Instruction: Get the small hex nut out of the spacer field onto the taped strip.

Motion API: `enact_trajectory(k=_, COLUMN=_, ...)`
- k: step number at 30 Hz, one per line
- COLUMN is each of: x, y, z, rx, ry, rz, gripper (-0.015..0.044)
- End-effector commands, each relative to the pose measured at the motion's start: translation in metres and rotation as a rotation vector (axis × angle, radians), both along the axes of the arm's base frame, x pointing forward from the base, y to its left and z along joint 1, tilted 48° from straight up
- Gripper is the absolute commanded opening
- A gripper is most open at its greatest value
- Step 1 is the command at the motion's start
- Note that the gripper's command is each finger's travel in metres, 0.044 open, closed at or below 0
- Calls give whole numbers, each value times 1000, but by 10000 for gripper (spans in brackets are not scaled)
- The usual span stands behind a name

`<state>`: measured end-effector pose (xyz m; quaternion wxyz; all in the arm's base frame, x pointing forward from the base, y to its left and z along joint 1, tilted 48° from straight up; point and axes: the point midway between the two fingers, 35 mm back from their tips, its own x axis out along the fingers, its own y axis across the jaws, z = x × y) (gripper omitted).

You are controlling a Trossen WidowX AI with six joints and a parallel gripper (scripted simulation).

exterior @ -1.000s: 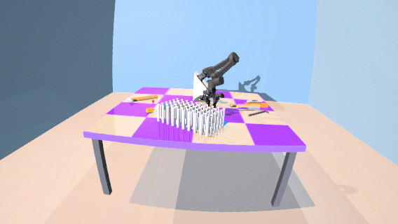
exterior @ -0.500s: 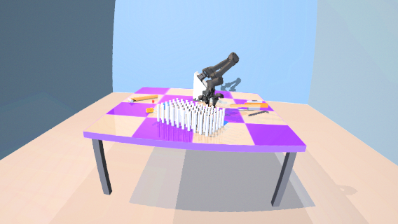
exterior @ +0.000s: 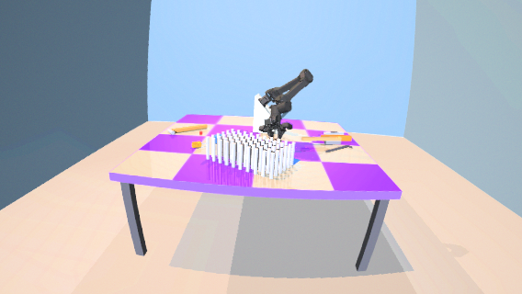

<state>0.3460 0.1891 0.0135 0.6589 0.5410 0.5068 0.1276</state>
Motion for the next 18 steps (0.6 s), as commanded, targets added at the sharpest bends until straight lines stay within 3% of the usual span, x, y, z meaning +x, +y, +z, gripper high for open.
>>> enact_trajectory(k=1, x=5, y=-1, z=-1, rx=-2, ry=-3, rz=1, gripper=0)
enact_trajectory(k=18, x=16, y=-4, z=-5, rx=-3, ry=-4, rz=1, gripper=0)
